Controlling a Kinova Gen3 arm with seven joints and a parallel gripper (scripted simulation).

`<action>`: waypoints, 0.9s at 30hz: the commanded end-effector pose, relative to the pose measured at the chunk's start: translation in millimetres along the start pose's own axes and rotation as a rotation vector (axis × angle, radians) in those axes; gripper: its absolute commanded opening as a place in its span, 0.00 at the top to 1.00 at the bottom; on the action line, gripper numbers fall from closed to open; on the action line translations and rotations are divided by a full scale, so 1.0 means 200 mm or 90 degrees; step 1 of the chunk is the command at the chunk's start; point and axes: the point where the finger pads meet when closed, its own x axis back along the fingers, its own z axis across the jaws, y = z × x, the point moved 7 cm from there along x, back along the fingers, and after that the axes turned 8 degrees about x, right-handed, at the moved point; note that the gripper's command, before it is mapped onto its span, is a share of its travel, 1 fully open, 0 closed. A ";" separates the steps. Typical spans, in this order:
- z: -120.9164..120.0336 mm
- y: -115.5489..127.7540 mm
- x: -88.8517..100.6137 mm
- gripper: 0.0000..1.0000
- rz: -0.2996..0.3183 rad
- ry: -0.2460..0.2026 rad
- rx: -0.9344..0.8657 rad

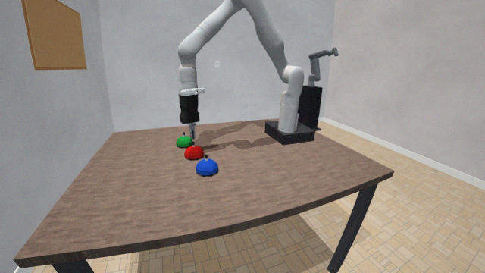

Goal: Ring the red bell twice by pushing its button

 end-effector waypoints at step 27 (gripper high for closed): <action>0.00 0.00 -0.04 0.83 0.000 -0.001 0.000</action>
